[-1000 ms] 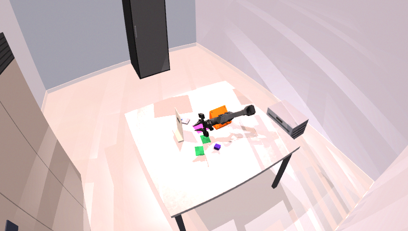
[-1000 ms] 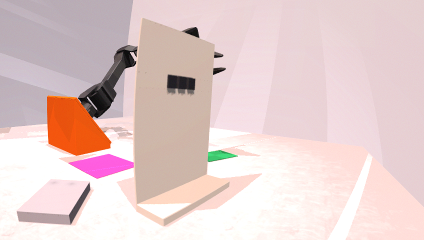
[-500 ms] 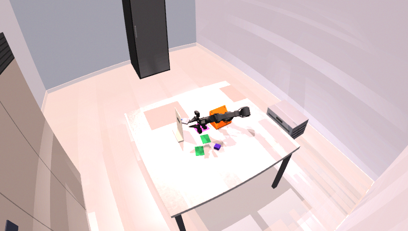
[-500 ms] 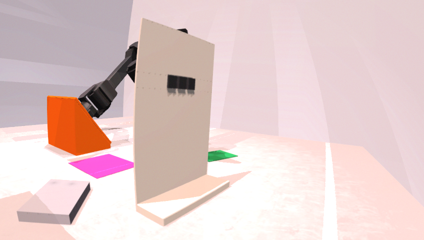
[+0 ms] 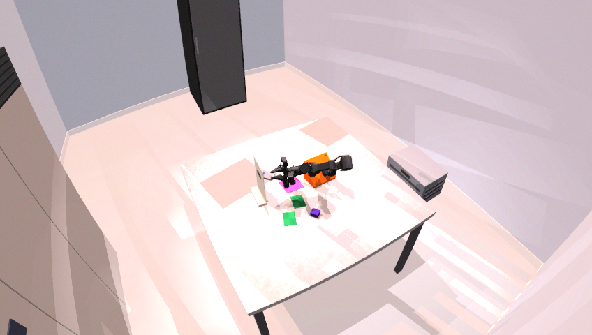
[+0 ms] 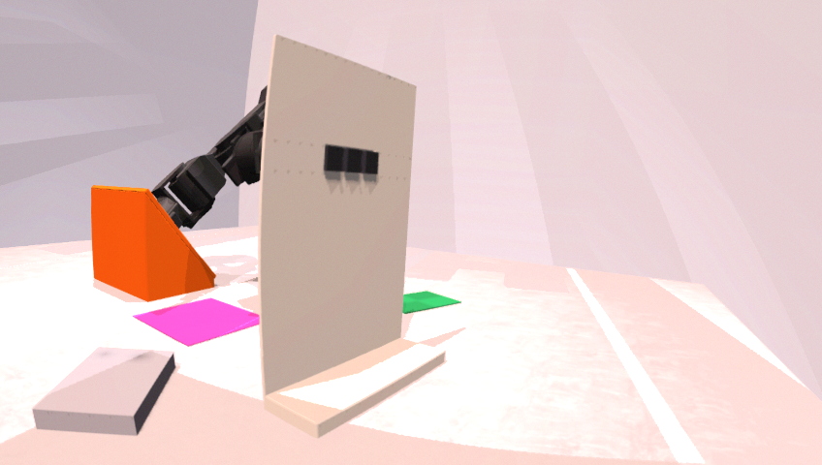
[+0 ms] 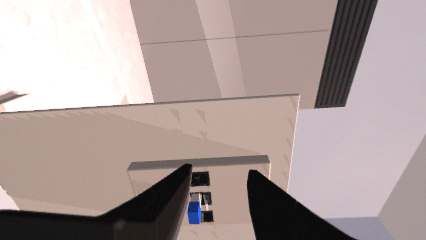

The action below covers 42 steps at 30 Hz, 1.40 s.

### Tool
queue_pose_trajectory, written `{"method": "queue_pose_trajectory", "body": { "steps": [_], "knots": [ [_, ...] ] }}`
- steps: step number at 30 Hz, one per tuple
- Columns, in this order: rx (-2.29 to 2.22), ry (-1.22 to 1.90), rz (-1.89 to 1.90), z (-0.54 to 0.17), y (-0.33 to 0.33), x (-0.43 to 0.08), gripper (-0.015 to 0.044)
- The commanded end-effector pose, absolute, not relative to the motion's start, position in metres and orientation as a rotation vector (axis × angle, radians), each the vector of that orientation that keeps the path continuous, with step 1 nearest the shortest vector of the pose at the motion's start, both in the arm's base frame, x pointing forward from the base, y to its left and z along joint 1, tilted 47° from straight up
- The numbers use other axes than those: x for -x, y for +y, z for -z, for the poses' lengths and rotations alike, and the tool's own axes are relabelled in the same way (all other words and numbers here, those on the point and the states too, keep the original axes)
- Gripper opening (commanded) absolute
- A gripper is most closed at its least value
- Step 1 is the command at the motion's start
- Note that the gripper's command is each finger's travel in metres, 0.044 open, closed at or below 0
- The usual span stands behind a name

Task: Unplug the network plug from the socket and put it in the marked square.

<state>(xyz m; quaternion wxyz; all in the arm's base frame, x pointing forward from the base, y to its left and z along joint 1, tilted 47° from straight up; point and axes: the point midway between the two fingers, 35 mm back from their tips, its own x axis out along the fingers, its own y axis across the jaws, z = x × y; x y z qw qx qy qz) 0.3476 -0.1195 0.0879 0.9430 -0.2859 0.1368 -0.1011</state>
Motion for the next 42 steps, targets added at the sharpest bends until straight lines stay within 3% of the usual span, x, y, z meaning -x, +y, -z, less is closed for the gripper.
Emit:
{"method": "queue_pose_trajectory", "body": {
  "steps": [1, 14, 42],
  "knots": [
    [0.620, 0.309, 0.205, -0.073, -0.124, -0.339, 0.0156],
    [0.727, 0.394, 0.214, -0.036, -0.136, -0.311, 0.0156],
    [0.727, 0.392, 0.215, -0.033, -0.143, -0.353, 0.0156]
  ]
}}
